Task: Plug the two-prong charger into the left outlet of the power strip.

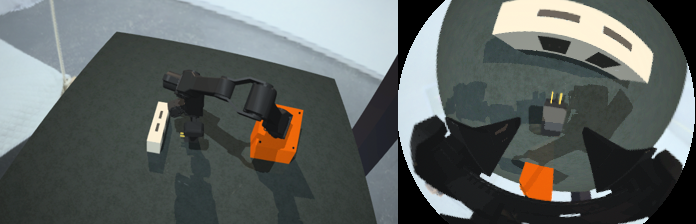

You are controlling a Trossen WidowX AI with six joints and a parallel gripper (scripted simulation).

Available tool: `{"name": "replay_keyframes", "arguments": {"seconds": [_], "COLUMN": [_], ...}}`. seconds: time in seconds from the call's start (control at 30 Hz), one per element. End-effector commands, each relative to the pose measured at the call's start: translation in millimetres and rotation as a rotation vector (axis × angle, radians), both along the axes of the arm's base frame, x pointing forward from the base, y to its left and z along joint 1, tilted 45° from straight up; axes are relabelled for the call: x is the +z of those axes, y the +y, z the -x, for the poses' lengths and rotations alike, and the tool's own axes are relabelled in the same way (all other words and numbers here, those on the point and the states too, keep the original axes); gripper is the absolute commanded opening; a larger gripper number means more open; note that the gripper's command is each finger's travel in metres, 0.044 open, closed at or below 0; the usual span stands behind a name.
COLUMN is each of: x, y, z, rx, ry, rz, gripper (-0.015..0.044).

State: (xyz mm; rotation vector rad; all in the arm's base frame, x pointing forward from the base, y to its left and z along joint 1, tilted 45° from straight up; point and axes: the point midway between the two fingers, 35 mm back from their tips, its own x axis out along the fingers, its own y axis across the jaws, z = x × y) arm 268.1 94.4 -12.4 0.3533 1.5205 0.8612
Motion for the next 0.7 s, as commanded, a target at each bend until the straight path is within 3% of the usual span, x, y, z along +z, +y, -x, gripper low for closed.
{"name": "replay_keyframes", "arguments": {"seconds": [0.0,0.67], "x": [-7.6,-26.1], "y": [5.8,24.9], "z": [1.9,5.6], "rx": [-0.004,-0.004], "ry": [0.011,0.012], "rz": [-0.004,-0.006], "gripper": [0.044,0.044]}}
